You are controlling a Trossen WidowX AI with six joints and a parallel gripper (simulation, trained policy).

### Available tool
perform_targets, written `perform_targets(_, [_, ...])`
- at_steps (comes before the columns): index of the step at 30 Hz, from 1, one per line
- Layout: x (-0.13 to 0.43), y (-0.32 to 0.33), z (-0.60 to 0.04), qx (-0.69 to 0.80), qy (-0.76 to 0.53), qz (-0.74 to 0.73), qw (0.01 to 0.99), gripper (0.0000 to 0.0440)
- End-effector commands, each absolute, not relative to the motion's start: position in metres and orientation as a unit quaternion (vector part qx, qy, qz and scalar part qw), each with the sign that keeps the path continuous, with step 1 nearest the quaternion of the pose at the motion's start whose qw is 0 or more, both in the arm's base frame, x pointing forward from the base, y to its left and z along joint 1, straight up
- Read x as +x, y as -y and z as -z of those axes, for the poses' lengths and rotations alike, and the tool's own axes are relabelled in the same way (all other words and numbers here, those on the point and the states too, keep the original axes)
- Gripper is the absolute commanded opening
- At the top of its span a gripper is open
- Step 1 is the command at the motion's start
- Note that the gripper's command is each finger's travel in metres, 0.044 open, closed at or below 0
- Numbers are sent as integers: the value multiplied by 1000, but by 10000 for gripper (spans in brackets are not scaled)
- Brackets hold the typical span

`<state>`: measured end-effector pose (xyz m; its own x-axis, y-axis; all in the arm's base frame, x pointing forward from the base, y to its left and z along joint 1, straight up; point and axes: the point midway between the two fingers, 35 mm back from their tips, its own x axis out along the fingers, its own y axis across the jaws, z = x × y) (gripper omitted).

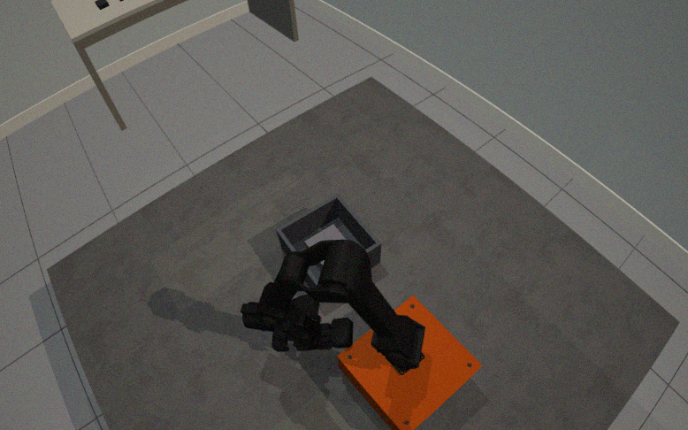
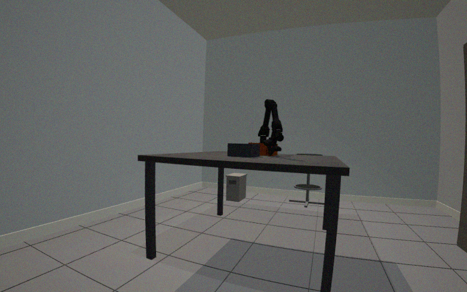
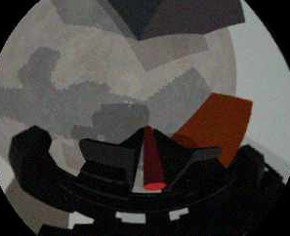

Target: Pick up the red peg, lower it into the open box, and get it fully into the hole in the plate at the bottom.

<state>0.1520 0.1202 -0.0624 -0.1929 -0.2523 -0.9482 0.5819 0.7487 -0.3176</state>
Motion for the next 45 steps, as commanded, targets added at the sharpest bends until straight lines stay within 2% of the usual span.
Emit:
perform_targets(1, [157,-119,58,103,-691,338,631,0])
perform_targets(27, [222,-113,-39,125,-634,352,677,0])
perform_targets(45, [283,-60,-72,197,-577,410,678,0])
